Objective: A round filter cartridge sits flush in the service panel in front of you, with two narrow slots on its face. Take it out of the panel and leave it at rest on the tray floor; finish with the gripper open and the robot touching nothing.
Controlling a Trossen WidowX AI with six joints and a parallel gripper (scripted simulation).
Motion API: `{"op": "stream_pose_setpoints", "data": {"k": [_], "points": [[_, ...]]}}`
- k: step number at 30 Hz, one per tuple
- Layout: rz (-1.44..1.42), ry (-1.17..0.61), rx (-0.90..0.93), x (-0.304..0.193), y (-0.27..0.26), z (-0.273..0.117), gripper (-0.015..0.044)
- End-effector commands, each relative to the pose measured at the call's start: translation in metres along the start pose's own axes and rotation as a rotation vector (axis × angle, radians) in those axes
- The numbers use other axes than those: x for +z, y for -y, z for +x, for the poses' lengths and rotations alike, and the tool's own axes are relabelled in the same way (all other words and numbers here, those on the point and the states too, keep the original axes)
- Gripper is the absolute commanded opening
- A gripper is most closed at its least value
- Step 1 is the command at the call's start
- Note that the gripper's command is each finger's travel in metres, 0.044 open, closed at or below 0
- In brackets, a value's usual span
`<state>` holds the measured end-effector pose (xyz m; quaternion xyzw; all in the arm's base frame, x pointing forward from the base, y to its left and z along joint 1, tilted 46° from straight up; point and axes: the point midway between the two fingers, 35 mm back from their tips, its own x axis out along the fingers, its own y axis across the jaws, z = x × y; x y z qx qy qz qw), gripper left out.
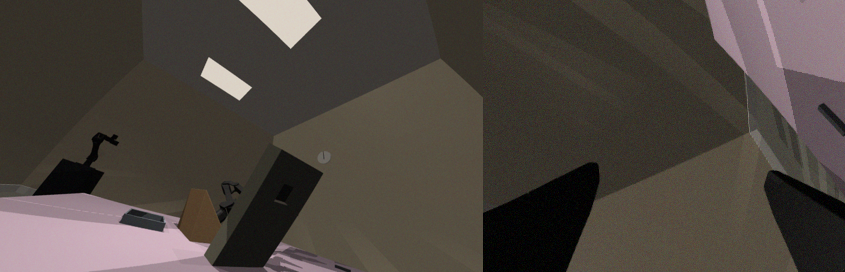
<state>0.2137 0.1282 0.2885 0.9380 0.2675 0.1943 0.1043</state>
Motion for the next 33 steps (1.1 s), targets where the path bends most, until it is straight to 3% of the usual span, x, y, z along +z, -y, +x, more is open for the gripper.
{"op": "stream_pose_setpoints", "data": {"k": [1, 6, 12, 23, 33], "points": [[-0.008, 0.004, 0.0, 0.001, 0.0, 0.0, 0.0374], [-0.27, 0.148, -0.031, 0.026, -0.015, 0.013, 0.0242], [-0.715, 0.422, -0.193, 0.084, -0.06, 0.021, 0.0096], [-1.013, 0.606, -0.457, 0.144, -0.118, -0.001, 0.0096], [-1.144, 0.587, -0.669, 0.183, -0.159, -0.038, 0.0096]]}}
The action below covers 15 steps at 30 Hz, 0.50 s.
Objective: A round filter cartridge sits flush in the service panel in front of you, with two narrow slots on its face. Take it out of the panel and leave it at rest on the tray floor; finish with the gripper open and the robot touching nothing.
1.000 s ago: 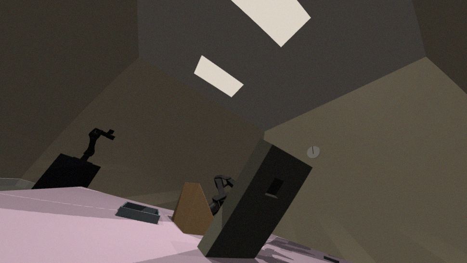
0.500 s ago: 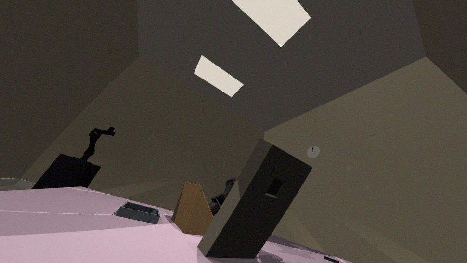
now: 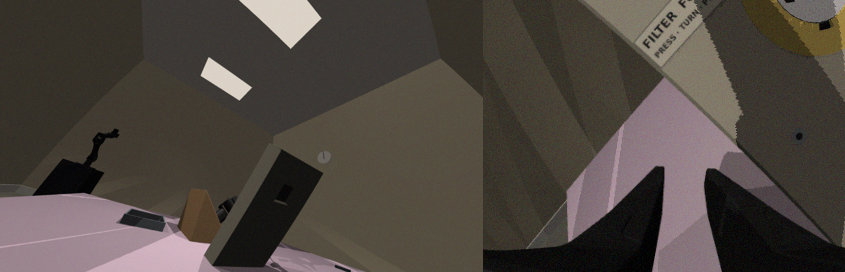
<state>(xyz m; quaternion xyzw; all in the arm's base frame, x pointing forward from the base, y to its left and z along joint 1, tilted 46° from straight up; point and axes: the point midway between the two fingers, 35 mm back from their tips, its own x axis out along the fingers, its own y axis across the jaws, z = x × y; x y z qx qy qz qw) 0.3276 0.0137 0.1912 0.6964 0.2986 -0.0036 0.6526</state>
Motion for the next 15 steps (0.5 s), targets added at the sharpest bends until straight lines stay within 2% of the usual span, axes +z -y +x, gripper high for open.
{"op": "stream_pose_setpoints", "data": {"k": [1, 10, 15], "points": [[-0.187, -0.069, -0.126, 0.063, 0.03, -0.006, 0.0096], [-0.288, -0.163, -0.083, 0.11, 0.05, -0.026, 0.0096], [-0.296, -0.168, -0.073, 0.114, 0.052, -0.029, 0.0096]]}}
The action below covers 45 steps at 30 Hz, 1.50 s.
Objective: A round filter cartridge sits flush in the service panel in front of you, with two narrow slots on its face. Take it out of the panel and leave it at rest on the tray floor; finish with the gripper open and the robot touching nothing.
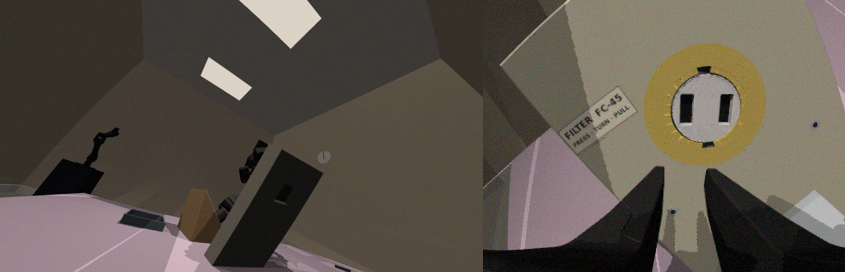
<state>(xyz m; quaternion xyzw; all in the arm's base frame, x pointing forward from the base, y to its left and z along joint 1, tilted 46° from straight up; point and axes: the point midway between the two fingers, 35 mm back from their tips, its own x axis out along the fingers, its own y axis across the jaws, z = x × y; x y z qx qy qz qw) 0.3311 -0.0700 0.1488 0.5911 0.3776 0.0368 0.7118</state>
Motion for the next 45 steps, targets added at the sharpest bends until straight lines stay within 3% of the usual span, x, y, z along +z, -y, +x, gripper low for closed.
{"op": "stream_pose_setpoints", "data": {"k": [1, 45], "points": [[-0.056, -0.036, 0.049, 0.024, 0.021, -0.015, 0.0096], [-0.057, -0.035, 0.051, 0.022, 0.017, 0.04, 0.0096]]}}
